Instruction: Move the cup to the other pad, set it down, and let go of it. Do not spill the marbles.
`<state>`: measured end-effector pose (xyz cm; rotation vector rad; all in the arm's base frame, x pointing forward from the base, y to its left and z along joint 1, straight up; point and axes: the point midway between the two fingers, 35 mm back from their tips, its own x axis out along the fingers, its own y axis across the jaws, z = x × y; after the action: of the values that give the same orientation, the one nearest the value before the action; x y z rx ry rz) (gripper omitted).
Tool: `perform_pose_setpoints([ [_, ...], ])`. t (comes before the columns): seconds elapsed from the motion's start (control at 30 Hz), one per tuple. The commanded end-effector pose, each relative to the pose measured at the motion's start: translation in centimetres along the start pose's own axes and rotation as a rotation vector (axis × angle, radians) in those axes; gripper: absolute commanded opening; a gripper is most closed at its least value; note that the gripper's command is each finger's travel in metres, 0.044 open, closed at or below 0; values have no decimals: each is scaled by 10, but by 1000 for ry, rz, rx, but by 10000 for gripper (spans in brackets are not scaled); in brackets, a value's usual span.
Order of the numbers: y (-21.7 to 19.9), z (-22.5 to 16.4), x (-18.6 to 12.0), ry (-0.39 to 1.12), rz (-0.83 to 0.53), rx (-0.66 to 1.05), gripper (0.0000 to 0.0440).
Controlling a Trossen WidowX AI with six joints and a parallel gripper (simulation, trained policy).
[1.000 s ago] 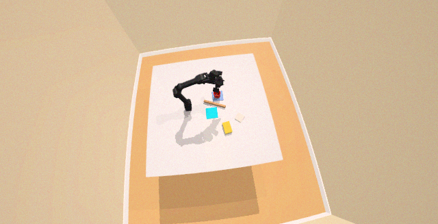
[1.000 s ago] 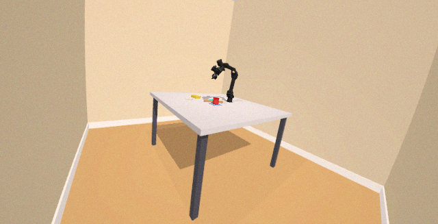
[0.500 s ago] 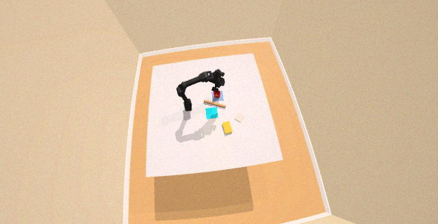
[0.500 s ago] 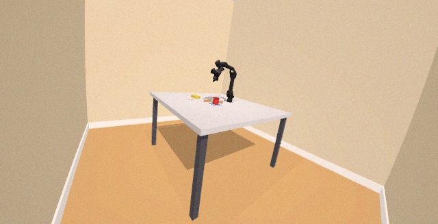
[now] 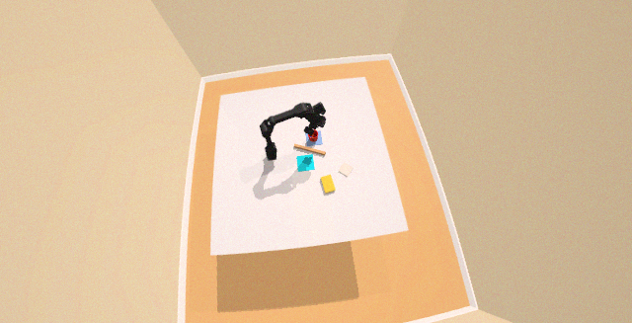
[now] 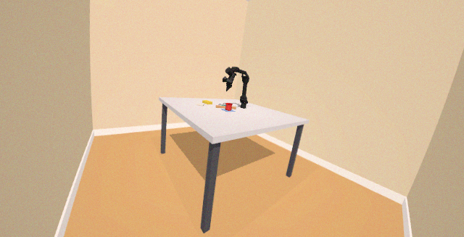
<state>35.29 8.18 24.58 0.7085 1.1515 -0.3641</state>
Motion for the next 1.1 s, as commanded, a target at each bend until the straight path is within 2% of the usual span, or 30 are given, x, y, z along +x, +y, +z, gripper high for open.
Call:
perform_pose_setpoints([
  [0.0,-6,-4,9,29,-57,8,134],
  [0.57,-39,-28,45,164,-305,15,146],
  [1.07,-61,-46,82,210,-441,32,168],
])
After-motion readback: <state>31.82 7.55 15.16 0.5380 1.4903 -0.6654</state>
